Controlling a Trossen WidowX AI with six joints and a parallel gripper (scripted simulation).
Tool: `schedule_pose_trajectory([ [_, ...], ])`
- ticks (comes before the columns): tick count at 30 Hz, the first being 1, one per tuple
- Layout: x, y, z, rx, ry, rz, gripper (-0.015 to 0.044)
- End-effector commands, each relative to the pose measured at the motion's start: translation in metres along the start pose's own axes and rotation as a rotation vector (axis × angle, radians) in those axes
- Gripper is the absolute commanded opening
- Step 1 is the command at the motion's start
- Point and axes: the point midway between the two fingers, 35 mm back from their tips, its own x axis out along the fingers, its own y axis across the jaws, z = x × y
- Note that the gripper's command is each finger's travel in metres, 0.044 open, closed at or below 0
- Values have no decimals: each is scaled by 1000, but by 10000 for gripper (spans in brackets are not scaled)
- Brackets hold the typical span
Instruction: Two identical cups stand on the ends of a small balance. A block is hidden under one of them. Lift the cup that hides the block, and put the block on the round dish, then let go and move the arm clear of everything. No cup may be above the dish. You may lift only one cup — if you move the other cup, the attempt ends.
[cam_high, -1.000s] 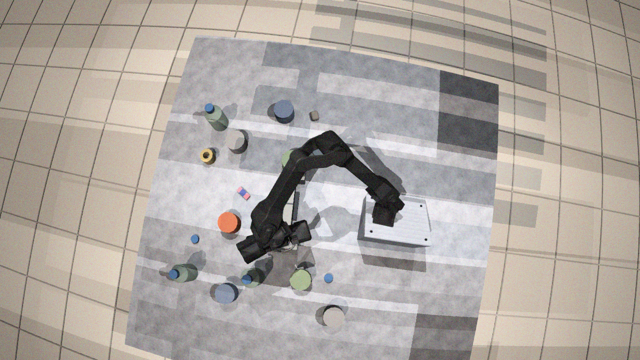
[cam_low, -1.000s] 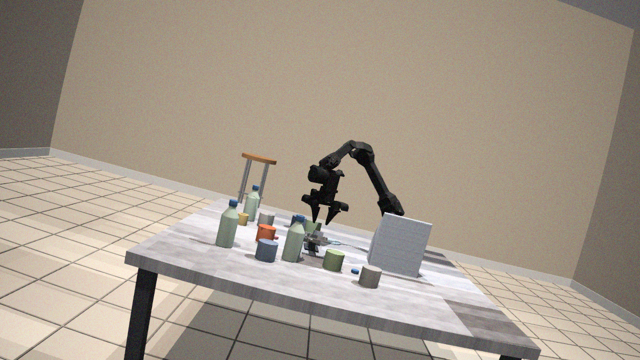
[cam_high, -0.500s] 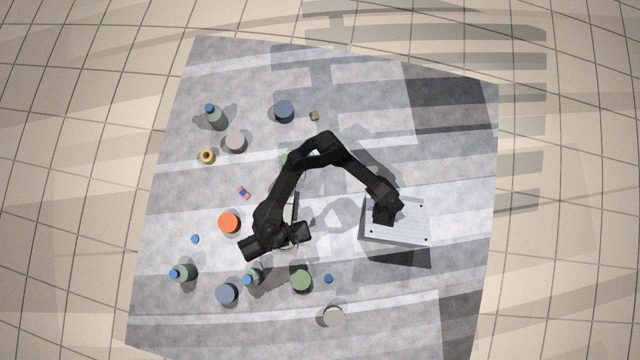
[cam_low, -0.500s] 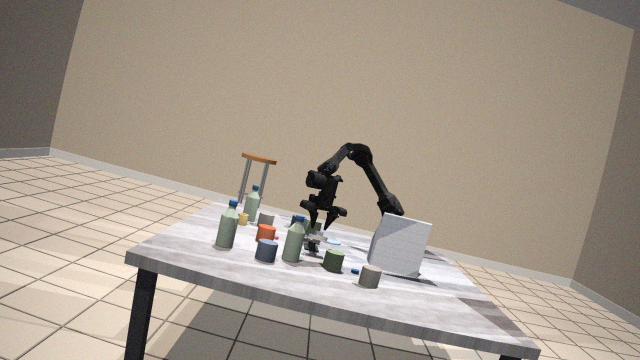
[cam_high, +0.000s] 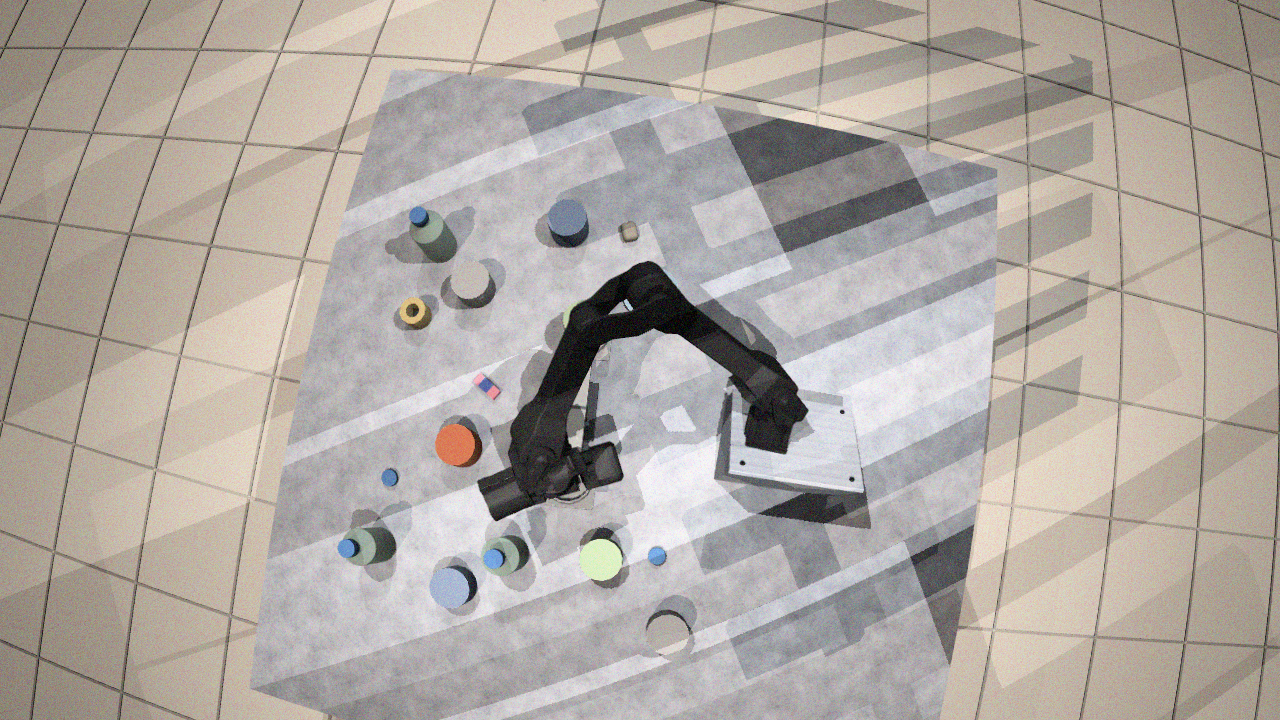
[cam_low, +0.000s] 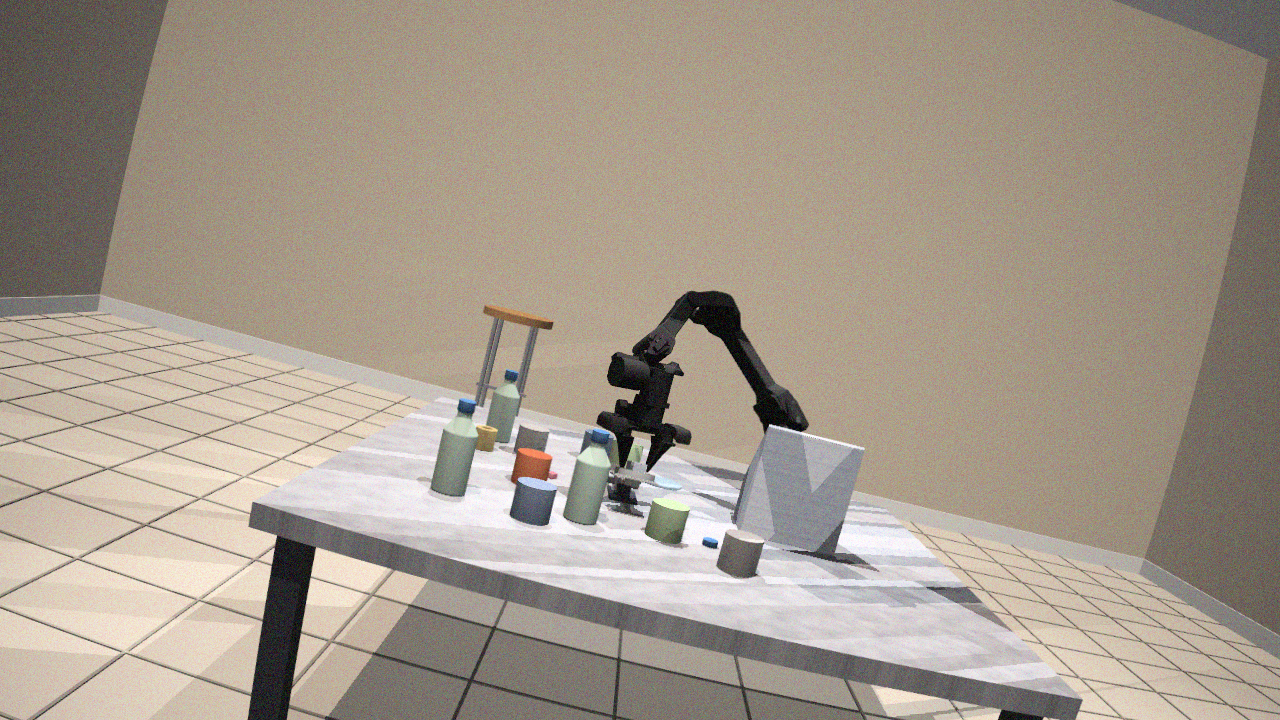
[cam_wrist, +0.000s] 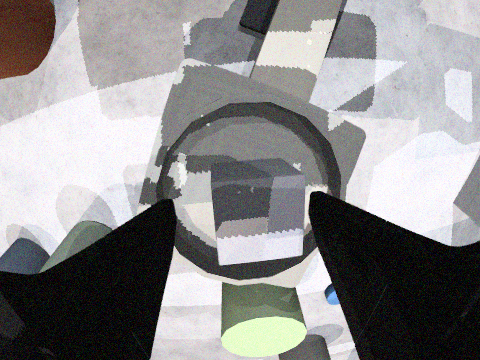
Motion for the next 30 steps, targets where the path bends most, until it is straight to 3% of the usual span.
schedule_pose_trajectory([
  [1, 6, -4, 0, -11, -7, -12, 253],
  [21, 6, -4, 0, -11, -7, -12, 120],
  [23, 5, -4, 0, -11, -6, -12, 67],
  [26, -13, -1, -1, -11, -4, -10, 0],
  [30, -45, 1, -1, -12, -2, -9, 0],
])
